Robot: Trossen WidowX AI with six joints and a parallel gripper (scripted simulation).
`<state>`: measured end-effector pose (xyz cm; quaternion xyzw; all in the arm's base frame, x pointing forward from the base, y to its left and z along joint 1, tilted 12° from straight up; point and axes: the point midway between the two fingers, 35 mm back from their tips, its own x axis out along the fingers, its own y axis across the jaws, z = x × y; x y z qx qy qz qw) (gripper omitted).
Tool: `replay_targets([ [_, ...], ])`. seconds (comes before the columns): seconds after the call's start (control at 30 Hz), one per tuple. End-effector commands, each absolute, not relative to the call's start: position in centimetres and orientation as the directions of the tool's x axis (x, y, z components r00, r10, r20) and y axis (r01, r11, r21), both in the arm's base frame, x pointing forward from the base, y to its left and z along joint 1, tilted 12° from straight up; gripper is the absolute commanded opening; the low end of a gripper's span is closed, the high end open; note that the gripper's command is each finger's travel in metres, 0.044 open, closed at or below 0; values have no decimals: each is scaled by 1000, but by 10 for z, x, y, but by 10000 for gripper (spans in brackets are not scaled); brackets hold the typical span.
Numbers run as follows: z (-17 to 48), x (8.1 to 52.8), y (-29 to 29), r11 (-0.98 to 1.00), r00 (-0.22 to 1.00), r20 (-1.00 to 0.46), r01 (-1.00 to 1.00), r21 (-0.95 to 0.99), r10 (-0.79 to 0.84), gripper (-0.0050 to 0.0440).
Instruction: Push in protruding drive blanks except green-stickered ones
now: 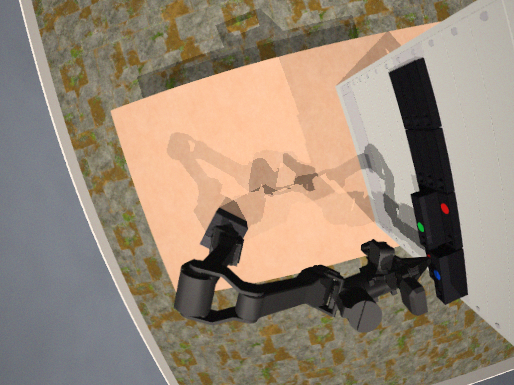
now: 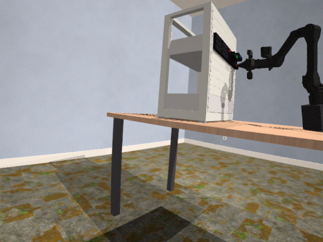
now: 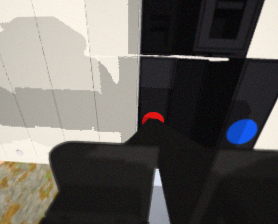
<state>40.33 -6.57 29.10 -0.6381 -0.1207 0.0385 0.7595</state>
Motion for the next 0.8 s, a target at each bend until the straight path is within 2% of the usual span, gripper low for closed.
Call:
replay_targets([
  [0.0, 303, 404, -66, 172, 966, 158, 124, -977, 205, 0],
  [0.77, 304, 407, -66, 172, 966, 158, 124, -977, 205, 0],
])
